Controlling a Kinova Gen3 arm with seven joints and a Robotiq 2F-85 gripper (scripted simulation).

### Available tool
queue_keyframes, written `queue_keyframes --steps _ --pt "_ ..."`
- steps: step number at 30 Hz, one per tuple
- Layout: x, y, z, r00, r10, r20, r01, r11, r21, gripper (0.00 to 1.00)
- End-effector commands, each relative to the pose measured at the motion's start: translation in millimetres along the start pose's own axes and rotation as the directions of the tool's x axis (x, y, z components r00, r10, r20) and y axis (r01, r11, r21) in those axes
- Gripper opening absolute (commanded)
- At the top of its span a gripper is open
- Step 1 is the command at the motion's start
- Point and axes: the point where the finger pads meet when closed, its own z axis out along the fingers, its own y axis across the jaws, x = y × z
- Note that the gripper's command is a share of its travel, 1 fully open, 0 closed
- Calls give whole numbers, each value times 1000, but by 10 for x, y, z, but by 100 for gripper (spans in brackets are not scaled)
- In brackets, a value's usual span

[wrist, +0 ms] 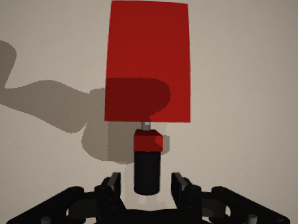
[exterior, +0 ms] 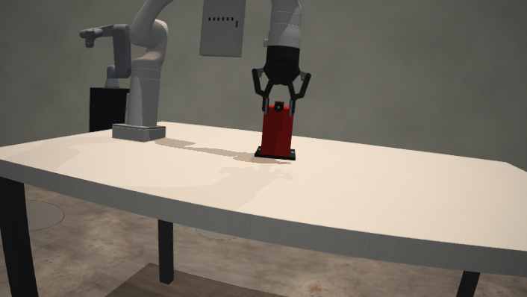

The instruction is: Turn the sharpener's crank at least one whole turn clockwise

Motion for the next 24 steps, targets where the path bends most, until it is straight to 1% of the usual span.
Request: queue_keyframes --steps 1,16,17,24 --pt "-2 5 -8 1000 0 1 0 1000 -2 53" --pt "-2 5 -8 1000 0 1 0 1000 -2 53" --pt "-2 5 -8 1000 0 1 0 1000 -2 0" --pt "-2 5 -8 1000 0 1 0 1000 -2 0"
